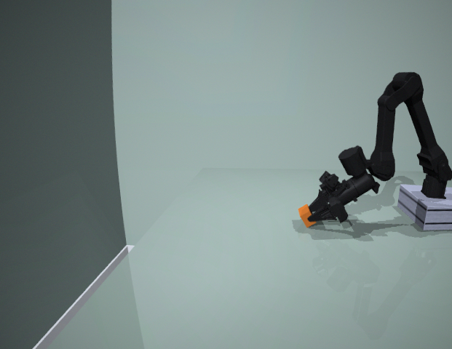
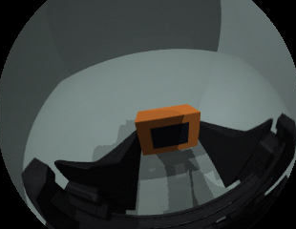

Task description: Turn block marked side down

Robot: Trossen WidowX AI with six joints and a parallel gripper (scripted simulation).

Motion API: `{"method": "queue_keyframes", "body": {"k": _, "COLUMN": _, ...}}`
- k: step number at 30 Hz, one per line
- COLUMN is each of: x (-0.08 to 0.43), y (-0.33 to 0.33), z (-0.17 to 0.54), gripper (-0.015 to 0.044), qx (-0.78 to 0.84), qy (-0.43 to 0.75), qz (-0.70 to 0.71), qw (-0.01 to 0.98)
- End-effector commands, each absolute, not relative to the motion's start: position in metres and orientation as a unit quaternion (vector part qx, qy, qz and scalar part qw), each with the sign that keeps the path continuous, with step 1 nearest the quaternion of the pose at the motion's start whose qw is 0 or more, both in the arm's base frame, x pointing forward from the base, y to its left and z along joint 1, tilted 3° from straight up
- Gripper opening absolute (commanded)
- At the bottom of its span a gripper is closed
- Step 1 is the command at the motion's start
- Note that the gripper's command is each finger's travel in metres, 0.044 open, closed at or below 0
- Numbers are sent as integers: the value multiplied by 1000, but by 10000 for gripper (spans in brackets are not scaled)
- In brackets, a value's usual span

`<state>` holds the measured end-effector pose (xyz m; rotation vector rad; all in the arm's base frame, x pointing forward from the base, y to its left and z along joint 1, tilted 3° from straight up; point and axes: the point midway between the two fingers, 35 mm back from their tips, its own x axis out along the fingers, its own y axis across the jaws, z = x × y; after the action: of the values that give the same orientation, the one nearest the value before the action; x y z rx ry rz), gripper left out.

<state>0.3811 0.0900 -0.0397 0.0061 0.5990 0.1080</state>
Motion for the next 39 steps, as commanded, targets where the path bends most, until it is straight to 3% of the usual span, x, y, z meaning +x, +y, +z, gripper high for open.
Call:
{"method": "queue_keyframes", "body": {"k": 1, "x": 372, "y": 87, "z": -45, "gripper": 0, "qx": 1, "qy": 276, "qz": 50, "qw": 960}}
{"method": "queue_keyframes", "body": {"k": 28, "x": 363, "y": 85, "z": -36, "gripper": 0, "qx": 7, "qy": 219, "qz": 49, "qw": 975}}
{"method": "queue_keyframes", "body": {"k": 39, "x": 363, "y": 85, "z": -36, "gripper": 289, "qx": 7, "qy": 219, "qz": 49, "qw": 975}}
